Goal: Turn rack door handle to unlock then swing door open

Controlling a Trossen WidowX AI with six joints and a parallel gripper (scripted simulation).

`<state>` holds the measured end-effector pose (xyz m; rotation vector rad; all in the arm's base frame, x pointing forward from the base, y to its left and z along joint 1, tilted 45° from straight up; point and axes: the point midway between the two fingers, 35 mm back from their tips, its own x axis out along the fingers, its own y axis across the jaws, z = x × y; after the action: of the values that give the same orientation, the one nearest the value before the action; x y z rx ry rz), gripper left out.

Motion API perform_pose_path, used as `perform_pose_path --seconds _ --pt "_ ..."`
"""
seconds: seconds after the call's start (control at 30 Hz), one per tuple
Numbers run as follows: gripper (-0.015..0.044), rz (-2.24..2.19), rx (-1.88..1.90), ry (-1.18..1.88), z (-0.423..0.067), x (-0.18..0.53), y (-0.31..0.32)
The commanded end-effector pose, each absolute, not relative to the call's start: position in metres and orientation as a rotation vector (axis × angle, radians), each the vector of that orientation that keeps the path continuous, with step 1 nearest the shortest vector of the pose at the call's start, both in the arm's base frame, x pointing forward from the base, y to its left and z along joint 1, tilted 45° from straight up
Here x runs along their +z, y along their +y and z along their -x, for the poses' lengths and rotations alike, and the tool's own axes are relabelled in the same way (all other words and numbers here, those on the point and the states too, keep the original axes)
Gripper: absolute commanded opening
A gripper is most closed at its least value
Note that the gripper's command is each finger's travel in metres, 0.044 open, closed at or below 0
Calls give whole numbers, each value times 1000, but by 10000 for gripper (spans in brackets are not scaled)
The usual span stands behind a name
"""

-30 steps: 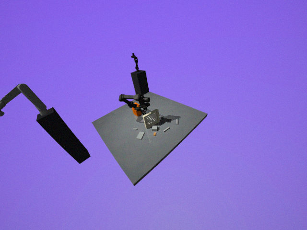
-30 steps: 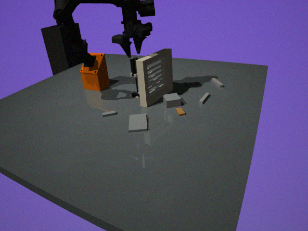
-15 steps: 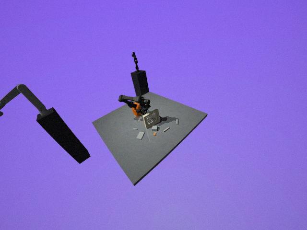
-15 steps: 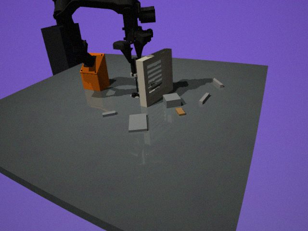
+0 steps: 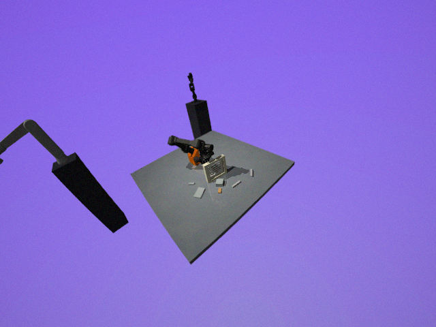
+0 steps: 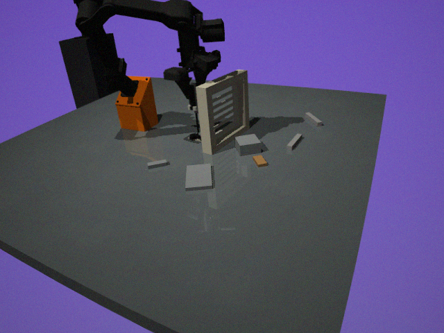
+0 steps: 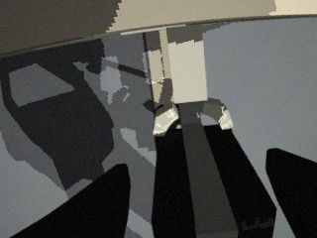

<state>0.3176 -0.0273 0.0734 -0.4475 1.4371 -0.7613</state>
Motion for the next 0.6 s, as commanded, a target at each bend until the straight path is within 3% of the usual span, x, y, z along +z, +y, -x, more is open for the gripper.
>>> perform_pose_path --seconds 0.0,0.1,0.33,0.57 --pt "286 456 -761 1440 -315 69 -32" --pt "286 457 -762 1440 -315 67 -34" --pt "102 457 -762 1440 -315 67 -34" --pt "55 457 -762 1440 -315 67 -34"
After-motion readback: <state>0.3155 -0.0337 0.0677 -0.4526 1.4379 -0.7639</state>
